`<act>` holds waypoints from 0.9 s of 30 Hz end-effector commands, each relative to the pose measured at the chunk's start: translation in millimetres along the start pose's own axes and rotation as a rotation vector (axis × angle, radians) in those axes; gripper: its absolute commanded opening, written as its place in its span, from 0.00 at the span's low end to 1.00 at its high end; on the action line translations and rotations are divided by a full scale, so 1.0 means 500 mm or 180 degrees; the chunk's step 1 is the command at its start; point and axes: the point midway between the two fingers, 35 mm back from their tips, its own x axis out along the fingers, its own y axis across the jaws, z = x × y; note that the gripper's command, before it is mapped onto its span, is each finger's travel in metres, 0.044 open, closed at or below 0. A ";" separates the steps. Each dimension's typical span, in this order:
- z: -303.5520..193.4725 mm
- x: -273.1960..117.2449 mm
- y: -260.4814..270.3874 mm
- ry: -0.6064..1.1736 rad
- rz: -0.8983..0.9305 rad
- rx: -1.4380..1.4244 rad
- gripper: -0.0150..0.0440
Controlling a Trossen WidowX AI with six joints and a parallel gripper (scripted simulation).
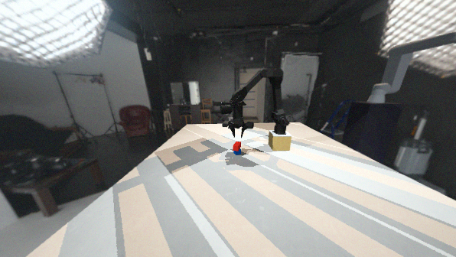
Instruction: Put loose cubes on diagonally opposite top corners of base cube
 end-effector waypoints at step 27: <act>0.237 -0.054 0.158 -0.0043 0.0023 0.0002 0.93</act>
